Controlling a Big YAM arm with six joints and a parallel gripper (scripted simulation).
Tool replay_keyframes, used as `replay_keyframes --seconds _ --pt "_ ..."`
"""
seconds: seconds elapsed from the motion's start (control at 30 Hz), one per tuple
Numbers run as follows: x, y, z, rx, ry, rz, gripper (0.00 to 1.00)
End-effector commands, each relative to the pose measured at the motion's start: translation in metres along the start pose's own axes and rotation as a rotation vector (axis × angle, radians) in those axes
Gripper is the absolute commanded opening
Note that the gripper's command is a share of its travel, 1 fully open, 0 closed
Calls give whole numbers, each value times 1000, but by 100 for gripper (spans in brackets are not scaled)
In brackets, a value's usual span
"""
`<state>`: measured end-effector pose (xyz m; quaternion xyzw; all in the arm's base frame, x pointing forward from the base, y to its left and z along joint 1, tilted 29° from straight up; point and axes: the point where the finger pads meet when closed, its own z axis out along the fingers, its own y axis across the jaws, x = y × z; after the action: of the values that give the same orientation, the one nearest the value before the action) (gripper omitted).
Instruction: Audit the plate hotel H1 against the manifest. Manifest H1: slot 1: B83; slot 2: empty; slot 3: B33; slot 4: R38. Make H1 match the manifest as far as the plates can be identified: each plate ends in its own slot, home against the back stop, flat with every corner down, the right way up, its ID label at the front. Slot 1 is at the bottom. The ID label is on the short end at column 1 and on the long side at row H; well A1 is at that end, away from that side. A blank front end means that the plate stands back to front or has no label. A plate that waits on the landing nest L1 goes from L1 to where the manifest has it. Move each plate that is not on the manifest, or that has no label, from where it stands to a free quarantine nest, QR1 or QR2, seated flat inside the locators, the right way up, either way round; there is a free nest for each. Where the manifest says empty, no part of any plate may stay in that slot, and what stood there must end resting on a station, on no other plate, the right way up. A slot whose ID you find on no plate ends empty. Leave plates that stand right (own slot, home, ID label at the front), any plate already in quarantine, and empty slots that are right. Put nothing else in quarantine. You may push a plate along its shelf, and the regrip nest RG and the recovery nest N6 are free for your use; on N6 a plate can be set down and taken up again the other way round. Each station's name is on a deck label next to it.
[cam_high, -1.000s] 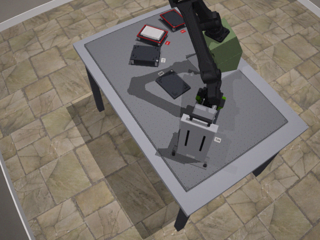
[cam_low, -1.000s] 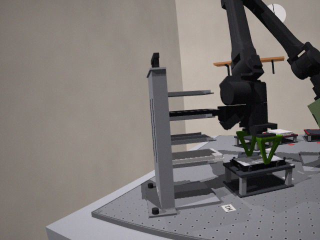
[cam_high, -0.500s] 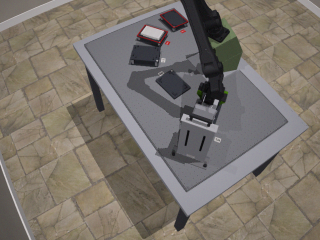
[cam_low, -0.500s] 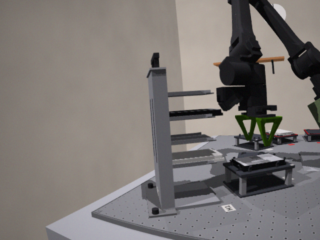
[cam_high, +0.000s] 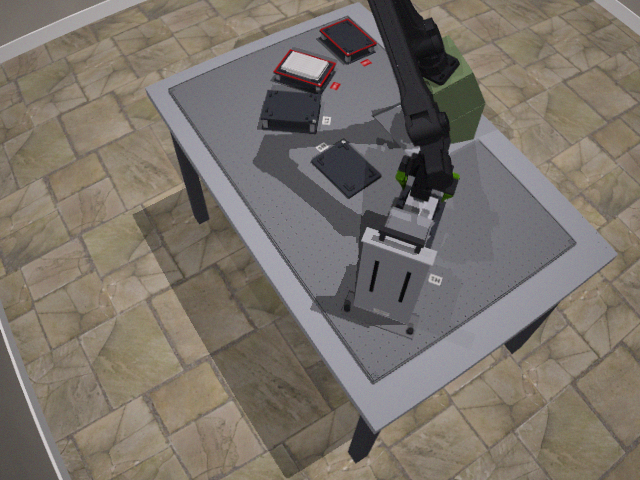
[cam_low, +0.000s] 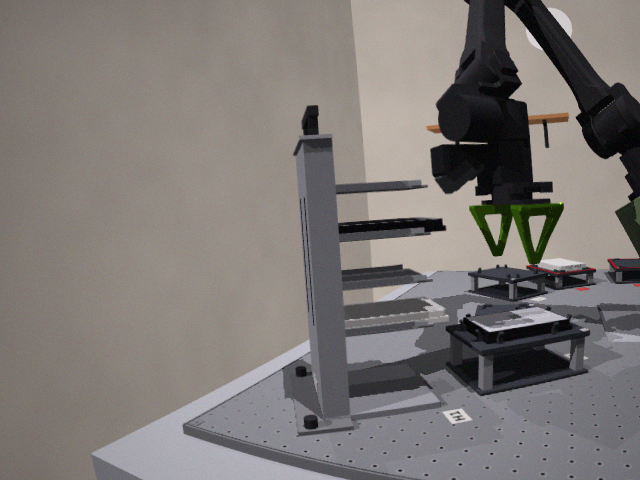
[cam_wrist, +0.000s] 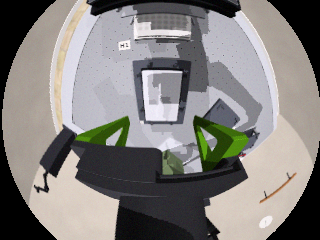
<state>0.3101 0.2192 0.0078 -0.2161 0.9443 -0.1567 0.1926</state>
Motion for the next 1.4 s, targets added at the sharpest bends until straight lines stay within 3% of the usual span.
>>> replay_keyframes --seconds 0.0,0.27,0.3,0.4,0.7,0.83,0.87,0.93,1.1,1.13,1.37 --pt "-18 5 -24 -16 -43 28 100" --pt "-19 6 -41 -19 -46 30 100" --pt "4 0 -24 9 15 12 100" --pt "-19 6 -52 -20 -46 30 100" --pt "-22 6 -78 -24 -51 33 100" --pt "-16 5 -81 -19 -41 28 100" --pt "3 1 -65 7 11 13 100" --pt "-22 6 -93 -26 -52 35 100" --pt "-22 6 -107 -27 -53 36 100" --pt "-1 -9 -90 -1 -7 35 100" --pt "1 -30 -90 -2 -4 17 100"
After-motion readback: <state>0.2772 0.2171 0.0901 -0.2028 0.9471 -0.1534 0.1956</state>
